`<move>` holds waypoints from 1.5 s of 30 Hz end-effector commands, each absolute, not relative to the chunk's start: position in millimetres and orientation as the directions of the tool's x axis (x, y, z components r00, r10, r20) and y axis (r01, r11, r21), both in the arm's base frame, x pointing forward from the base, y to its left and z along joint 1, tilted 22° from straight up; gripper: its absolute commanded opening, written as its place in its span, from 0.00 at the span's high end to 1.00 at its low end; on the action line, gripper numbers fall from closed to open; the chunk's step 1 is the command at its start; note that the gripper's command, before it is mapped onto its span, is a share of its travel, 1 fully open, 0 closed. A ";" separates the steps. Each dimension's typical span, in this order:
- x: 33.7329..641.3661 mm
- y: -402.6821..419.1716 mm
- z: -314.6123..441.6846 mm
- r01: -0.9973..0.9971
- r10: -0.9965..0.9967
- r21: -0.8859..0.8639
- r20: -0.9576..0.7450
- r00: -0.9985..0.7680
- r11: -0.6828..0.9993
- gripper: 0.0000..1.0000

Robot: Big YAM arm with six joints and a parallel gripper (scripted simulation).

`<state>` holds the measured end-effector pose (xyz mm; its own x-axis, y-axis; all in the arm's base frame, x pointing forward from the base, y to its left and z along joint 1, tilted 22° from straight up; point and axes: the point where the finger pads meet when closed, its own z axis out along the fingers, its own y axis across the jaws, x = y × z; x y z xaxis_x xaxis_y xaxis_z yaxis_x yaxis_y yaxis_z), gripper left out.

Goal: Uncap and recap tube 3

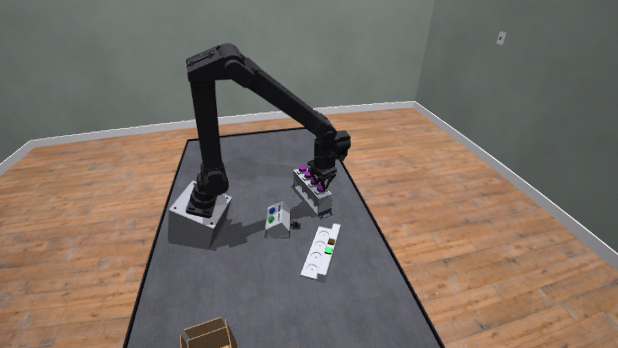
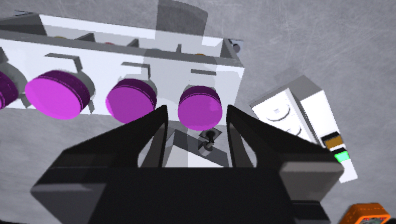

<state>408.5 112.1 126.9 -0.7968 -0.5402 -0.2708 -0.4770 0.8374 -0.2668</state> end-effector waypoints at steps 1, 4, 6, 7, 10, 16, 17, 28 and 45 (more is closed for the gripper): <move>413.7 105.0 124.4 -0.468 -0.533 -0.269 -0.279 -0.799 0.842 0.51; 413.9 104.3 123.4 -0.468 -0.533 -0.269 -0.278 -0.799 0.842 0.51; 413.9 104.3 123.4 -0.468 -0.533 -0.269 -0.278 -0.799 0.842 0.51; 413.9 104.3 123.4 -0.464 -0.529 -0.267 -0.279 -0.801 0.844 0.51; 413.9 104.2 121.1 -0.467 -0.531 -0.267 -0.274 -0.802 0.843 0.51; 414.5 103.2 119.9 -0.468 -0.533 -0.269 -0.278 -0.799 0.842 0.51; 414.5 103.1 119.2 -0.468 -0.533 -0.268 -0.277 -0.799 0.842 0.51; 415.7 102.3 112.1 -0.470 -0.533 -0.267 -0.271 -0.802 0.842 0.51; 421.3 109.2 127.1 -0.465 -0.533 -0.271 -0.300 -0.791 0.843 1.00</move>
